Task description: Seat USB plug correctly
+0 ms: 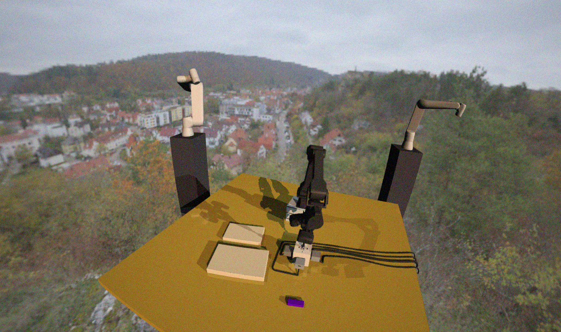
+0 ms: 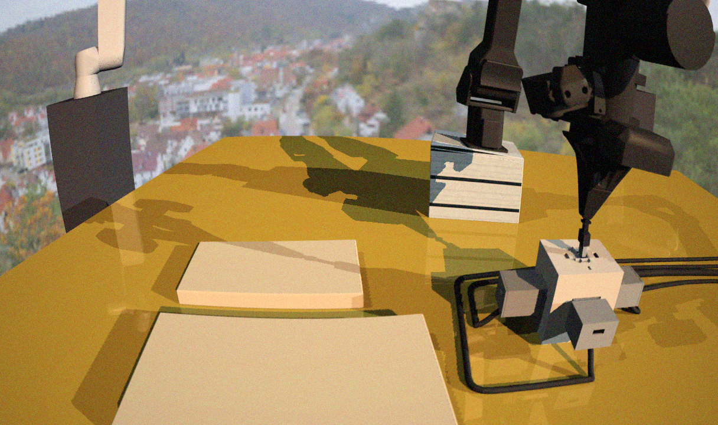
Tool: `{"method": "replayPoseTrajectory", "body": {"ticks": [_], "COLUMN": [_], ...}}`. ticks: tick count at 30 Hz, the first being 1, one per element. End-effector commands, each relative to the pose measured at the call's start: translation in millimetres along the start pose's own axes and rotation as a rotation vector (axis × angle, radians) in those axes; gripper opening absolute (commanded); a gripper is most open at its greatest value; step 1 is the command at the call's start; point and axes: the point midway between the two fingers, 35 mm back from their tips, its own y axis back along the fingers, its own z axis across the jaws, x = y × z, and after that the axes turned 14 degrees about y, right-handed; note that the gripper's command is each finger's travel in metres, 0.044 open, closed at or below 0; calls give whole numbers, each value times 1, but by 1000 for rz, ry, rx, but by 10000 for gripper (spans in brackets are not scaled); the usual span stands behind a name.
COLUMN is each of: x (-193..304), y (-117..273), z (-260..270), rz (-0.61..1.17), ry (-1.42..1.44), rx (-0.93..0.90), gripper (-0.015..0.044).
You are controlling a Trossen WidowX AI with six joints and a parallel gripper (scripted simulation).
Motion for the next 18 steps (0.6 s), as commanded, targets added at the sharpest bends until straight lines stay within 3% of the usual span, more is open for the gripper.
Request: {"method": "replayPoseTrajectory", "body": {"ticks": [1, 18], "x": [-1, -1], "y": [-1, -3], "z": [0, 0], "rz": [-6, -6], "ry": [-7, -7], "rx": [0, 0], "gripper": [0, 0]}}
